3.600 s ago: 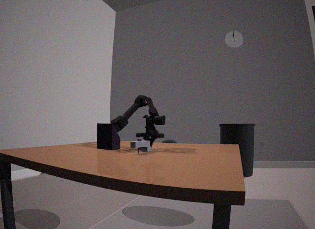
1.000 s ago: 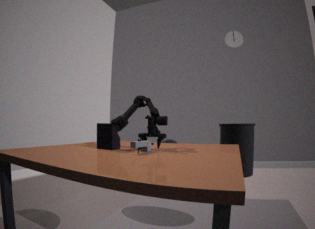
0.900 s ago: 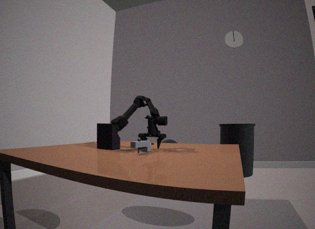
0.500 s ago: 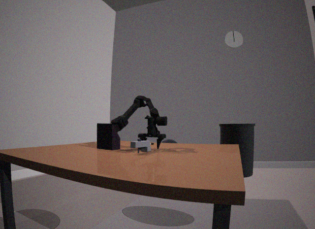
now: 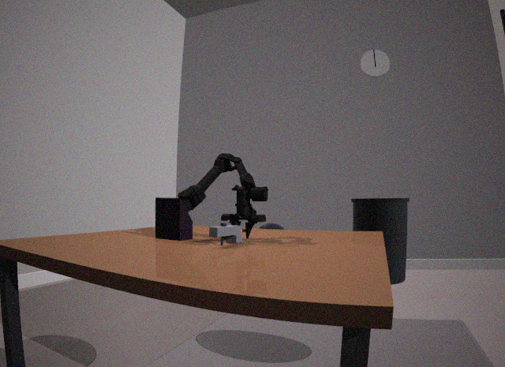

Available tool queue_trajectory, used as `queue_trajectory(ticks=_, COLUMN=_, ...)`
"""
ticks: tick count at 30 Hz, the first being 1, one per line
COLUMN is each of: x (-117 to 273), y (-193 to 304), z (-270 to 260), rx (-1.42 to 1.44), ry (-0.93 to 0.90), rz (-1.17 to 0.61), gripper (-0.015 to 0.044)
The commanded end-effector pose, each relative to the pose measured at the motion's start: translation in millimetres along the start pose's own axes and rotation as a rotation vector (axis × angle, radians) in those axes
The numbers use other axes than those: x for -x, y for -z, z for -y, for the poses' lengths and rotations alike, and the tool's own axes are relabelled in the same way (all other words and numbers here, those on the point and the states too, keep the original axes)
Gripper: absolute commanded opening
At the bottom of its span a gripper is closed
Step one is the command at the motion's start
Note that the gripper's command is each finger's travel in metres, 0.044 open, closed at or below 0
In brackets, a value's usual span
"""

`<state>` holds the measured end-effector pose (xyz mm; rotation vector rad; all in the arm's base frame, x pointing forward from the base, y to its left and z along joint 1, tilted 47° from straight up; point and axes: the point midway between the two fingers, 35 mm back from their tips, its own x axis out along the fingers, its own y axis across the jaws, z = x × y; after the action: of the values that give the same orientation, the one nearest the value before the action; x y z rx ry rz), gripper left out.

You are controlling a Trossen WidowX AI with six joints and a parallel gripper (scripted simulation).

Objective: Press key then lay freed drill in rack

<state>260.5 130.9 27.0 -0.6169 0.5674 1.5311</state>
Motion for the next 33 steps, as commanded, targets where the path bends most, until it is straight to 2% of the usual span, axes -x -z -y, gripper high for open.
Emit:
queue_trajectory(ticks=1, x=0.0, y=0.0, z=0.0, rx=0.0, ry=0.0, rz=0.0, gripper=0.0072)
queue_trajectory(ticks=2, x=0.0, y=0.0, z=0.0, rx=0.0, ry=0.0, rz=0.0, gripper=0.0046)
queue_trajectory(ticks=9, x=0.0, y=0.0, z=0.0, rx=0.0, ry=0.0, rz=0.0, gripper=0.0)
queue_trajectory(ticks=33, x=2.4, y=-8.5, z=-2.3, rx=-0.001, ry=-0.004, rz=0.003, gripper=0.0)
